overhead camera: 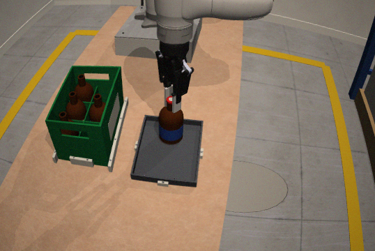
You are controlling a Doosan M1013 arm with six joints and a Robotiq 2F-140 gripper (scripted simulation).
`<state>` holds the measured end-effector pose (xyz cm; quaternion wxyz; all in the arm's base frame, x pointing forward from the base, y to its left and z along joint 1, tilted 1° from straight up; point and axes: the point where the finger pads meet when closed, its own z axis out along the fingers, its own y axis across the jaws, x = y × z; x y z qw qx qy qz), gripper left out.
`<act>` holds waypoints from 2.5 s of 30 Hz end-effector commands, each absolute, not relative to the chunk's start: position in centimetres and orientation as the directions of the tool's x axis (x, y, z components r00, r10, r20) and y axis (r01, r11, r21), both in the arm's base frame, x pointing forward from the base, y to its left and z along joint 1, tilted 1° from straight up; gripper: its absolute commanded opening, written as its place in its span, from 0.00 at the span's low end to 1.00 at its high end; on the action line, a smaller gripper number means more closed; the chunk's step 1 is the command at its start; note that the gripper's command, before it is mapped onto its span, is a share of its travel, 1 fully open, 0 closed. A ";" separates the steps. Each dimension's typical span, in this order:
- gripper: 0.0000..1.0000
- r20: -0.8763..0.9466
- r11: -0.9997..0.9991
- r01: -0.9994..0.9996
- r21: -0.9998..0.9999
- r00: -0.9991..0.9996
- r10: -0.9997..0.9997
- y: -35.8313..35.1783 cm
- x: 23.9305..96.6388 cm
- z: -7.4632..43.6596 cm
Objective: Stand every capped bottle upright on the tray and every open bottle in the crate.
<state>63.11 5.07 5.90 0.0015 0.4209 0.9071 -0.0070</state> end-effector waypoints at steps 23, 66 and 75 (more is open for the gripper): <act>1.00 -0.008 0.646 0.764 -0.011 -0.646 0.764 5.1 63.1 5.8; 1.00 -0.008 0.646 0.764 -0.011 -0.646 0.764 5.1 63.1 5.8; 1.00 -0.008 0.646 0.764 -0.011 -0.646 0.764 5.1 63.1 5.8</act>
